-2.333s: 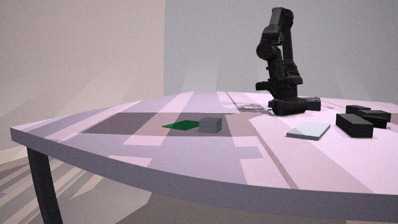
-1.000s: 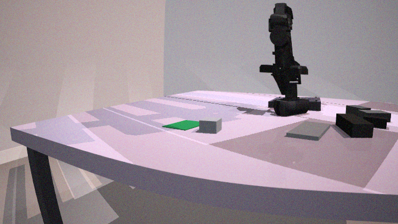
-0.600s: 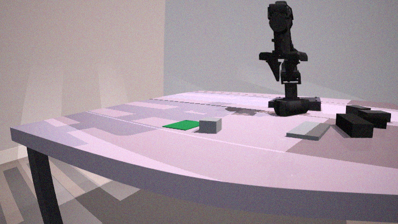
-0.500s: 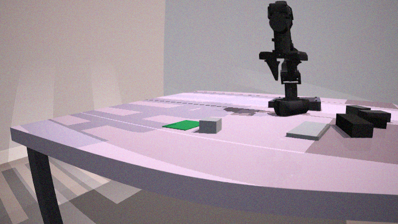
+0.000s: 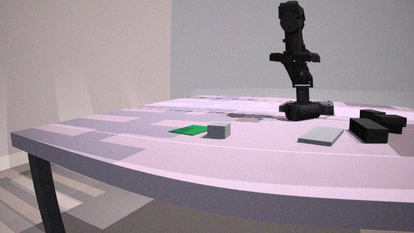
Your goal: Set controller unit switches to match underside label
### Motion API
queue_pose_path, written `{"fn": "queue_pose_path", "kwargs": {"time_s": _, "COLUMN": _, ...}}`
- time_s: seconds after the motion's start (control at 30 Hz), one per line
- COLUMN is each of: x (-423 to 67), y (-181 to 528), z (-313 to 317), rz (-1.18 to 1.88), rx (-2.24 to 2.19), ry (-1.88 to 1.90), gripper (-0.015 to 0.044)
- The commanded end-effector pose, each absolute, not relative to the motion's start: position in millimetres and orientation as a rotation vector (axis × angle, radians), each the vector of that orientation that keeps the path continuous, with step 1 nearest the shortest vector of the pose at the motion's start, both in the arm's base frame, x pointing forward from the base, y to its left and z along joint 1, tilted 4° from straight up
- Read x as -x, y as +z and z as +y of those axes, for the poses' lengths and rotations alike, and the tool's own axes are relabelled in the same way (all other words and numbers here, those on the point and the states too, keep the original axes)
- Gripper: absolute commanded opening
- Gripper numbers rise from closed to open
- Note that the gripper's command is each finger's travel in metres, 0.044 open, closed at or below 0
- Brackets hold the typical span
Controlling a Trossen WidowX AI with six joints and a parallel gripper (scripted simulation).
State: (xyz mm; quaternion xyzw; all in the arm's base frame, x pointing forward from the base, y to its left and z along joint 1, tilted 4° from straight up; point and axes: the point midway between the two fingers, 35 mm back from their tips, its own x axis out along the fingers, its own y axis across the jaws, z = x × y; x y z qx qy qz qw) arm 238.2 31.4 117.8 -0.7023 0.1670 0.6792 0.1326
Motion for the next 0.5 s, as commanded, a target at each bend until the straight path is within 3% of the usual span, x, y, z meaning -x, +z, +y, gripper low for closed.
{"fn": "queue_pose_path", "kwargs": {"time_s": 0.0, "x": -237.8, "y": 118.3, "z": 31.8, "rz": 0.486, "rx": 2.034, "ry": 1.969, "gripper": 0.0}}
{"fn": "queue_pose_path", "kwargs": {"time_s": 0.23, "x": -237.8, "y": 118.3, "z": 31.8, "rz": 0.486, "rx": 2.034, "ry": 1.969, "gripper": 0.0}}
{"fn": "queue_pose_path", "kwargs": {"time_s": 0.47, "x": -238.2, "y": 117.8, "z": 31.4, "rz": 0.485, "rx": 2.038, "ry": 1.97, "gripper": 0.0184}}
